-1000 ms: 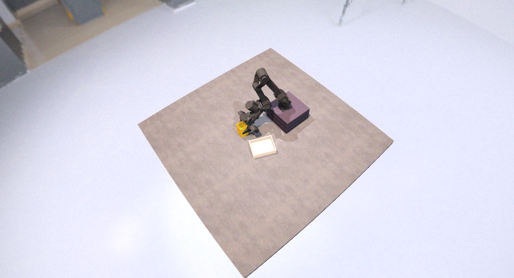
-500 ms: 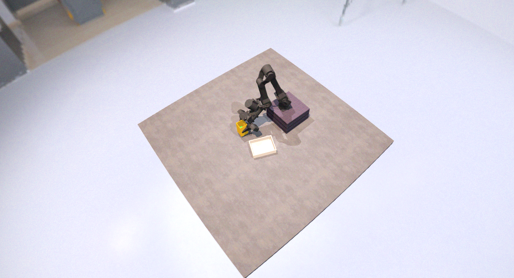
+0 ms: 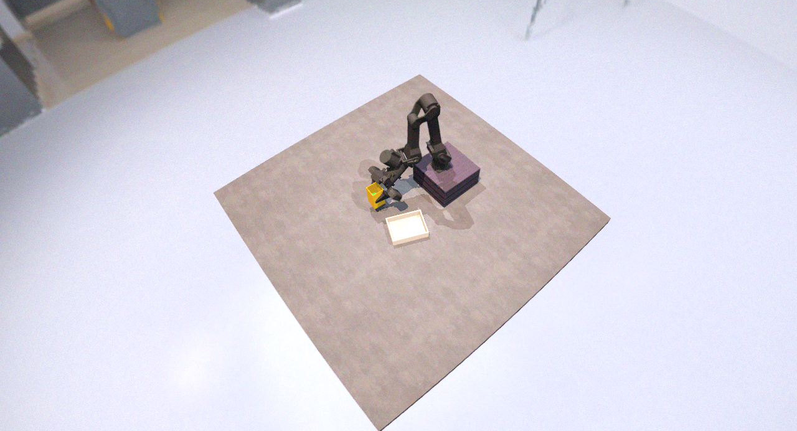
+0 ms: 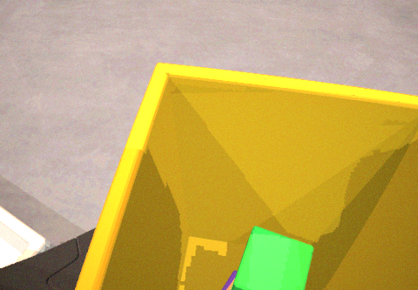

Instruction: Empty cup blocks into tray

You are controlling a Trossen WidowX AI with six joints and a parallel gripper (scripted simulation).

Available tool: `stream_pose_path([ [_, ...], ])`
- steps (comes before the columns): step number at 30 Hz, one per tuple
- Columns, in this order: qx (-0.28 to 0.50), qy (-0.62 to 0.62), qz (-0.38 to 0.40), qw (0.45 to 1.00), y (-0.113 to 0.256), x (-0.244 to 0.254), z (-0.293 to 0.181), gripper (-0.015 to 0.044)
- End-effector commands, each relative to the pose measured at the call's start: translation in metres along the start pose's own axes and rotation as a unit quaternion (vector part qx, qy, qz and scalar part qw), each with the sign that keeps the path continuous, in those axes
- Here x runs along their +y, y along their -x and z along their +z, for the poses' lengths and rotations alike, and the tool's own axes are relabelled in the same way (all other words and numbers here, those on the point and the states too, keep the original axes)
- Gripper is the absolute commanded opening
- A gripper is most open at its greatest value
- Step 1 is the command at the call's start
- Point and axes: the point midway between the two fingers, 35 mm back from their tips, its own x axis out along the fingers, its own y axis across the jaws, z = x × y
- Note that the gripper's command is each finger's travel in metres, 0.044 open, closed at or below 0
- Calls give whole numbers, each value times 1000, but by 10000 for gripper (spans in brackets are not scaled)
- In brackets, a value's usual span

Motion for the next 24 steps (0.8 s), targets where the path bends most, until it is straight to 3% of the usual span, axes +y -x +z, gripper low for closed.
stream_pose_path([
  [1, -6, -1, -2, 1000, 3, -1, 8, 0],
  [12, -6, 1, 0, 1000, 8, 1, 17, 0],
  [24, -6, 35, 49, 998, 6, 48, 25, 0],
])
